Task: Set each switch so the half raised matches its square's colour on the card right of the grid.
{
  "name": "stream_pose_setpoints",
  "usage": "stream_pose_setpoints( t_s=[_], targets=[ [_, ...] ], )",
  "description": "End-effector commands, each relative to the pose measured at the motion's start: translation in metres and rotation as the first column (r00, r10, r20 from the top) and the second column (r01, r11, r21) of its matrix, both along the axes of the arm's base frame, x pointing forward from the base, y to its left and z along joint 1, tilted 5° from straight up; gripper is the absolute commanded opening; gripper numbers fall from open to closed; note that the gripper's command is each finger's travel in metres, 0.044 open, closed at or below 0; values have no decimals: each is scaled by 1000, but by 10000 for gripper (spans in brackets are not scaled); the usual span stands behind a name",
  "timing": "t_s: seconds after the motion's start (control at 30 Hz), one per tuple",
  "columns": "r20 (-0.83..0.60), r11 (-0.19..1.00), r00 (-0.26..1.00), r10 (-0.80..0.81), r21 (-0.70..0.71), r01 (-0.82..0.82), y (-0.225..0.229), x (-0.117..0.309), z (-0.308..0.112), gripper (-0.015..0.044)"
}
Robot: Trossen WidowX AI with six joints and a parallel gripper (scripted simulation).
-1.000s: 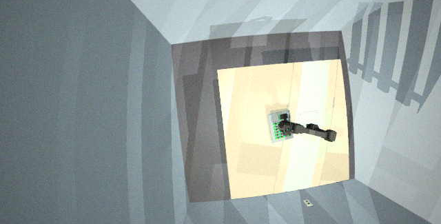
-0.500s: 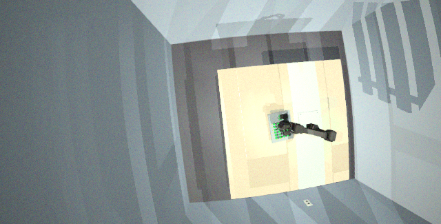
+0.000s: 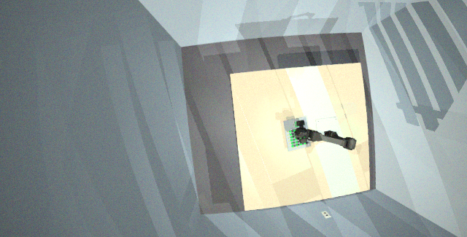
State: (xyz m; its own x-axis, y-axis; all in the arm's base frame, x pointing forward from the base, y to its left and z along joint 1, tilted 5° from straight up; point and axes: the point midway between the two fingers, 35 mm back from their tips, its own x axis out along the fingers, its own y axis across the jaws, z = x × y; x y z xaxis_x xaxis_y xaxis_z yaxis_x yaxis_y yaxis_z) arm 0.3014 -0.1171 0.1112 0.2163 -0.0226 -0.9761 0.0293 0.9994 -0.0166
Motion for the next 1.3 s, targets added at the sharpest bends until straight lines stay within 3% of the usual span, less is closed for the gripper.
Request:
stream_pose_setpoints(
  t_s=[0.0,1.13,1.27],
  targets=[
    [1,1000,1000,2,5,-2,1,1,-1,0],
    [1,1000,1000,2,5,-2,1,1,-6,0],
    [-12,1000,1000,1,2,-1,0,-3,27,0]
  ],
)
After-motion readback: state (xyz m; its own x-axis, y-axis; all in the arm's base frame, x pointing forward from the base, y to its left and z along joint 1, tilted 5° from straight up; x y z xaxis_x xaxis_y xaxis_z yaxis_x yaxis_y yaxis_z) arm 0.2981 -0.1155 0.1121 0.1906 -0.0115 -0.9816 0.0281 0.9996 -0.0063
